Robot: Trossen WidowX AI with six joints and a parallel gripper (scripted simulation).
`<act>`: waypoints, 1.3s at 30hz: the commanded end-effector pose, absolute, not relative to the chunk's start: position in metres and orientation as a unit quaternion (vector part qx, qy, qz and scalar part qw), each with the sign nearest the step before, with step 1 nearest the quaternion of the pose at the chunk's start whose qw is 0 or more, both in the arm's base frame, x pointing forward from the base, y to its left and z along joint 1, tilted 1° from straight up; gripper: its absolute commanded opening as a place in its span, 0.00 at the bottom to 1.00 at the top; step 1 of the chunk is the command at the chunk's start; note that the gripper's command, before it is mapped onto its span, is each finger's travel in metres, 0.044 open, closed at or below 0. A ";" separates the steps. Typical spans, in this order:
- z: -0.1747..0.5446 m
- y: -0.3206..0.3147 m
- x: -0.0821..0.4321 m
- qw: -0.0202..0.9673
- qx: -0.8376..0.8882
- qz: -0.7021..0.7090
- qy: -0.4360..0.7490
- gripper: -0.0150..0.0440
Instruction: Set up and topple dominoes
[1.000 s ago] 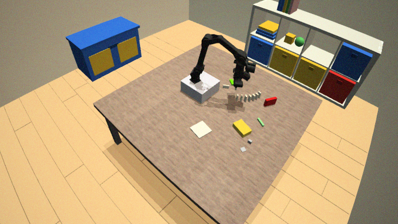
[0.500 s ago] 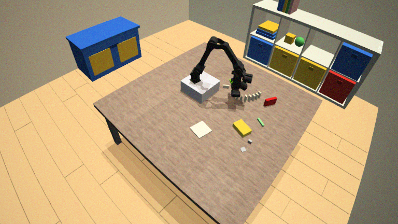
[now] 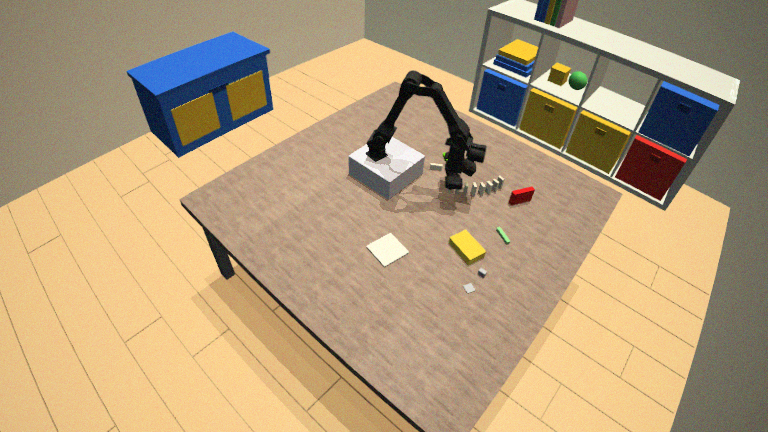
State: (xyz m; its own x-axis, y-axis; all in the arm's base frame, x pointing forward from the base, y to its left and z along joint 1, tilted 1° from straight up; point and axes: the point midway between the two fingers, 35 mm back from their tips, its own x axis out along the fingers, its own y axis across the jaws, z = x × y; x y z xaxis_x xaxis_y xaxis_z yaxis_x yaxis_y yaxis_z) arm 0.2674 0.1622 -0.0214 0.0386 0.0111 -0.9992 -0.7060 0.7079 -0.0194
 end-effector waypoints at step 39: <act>0.031 0.232 0.147 0.673 -0.250 0.253 0.649 1.00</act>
